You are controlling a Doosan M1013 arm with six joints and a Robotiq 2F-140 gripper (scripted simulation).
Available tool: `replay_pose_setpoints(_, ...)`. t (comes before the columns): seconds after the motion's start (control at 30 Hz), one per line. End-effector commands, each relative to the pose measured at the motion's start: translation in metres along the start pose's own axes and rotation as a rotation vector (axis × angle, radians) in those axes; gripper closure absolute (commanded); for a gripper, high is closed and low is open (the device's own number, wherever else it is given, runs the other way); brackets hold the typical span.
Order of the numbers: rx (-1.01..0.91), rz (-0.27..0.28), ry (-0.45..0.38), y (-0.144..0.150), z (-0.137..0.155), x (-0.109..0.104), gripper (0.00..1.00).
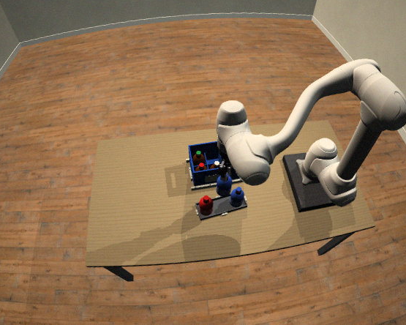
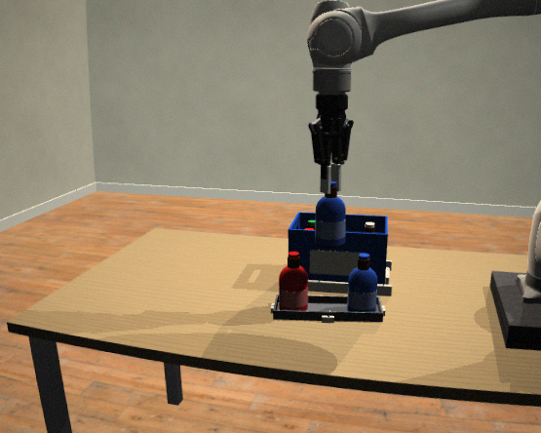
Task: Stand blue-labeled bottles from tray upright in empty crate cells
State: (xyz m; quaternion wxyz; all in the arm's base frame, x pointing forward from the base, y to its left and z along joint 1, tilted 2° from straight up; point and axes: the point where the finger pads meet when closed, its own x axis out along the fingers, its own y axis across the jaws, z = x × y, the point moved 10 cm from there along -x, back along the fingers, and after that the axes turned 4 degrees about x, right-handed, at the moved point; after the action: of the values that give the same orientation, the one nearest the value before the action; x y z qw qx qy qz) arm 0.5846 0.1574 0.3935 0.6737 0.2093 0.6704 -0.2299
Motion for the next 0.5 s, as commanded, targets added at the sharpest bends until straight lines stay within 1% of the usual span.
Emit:
replay_pose_setpoints(0.0,0.0,0.0,0.0,-0.0001,0.0,-0.0001,1.0)
replay_pose_setpoints(0.47,0.0,0.0,0.0,-0.0016,0.0013,-0.0001,1.0)
